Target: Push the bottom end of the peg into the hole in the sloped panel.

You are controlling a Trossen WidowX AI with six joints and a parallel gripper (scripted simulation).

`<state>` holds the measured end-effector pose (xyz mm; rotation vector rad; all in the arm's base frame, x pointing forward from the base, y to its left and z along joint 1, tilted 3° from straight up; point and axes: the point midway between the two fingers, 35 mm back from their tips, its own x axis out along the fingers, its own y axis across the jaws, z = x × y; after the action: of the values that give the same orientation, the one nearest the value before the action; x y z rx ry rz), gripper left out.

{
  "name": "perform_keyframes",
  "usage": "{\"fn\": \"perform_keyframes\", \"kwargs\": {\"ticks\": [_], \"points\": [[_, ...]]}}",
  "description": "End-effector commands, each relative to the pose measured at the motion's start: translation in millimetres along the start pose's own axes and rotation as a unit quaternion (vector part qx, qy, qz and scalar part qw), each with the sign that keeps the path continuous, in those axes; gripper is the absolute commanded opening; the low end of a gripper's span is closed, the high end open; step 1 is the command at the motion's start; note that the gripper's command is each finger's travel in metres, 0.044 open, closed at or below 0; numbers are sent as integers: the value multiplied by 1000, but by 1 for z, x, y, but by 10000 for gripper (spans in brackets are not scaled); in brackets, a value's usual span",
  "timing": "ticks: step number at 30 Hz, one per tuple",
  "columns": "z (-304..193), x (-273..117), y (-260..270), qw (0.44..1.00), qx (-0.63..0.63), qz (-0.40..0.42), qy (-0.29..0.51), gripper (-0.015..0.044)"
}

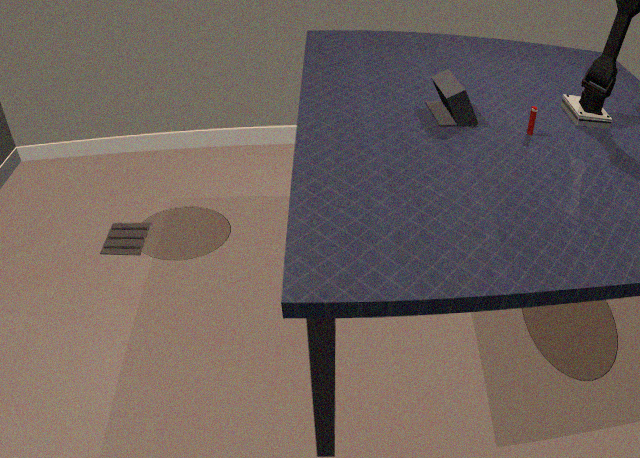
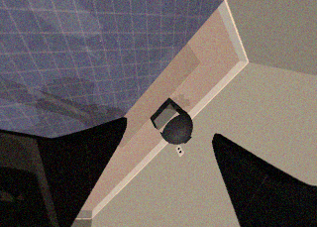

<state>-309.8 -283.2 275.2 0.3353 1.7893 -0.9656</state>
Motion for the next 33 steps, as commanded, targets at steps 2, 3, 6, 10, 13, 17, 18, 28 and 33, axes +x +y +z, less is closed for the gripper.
{"fn": "perform_keyframes", "kwargs": {"ticks": [2,3,6,10,13,17,18,28,33], "points": [[2,-2,0,1000,0,-1,-2,440],[5,-4,0,1000,0,-3,-4,440],[16,-11,2,1000,1,-10,-12,440],[33,-18,4,1000,-10,-15,-23,440],[49,-19,7,999,-33,-14,-33,440],[69,-21,11,997,-64,-14,-47,440],[74,-21,12,996,-72,-14,-50,440],[117,-38,24,987,-133,-28,-87,440],[137,-41,32,981,-164,-28,-100,440]]}}
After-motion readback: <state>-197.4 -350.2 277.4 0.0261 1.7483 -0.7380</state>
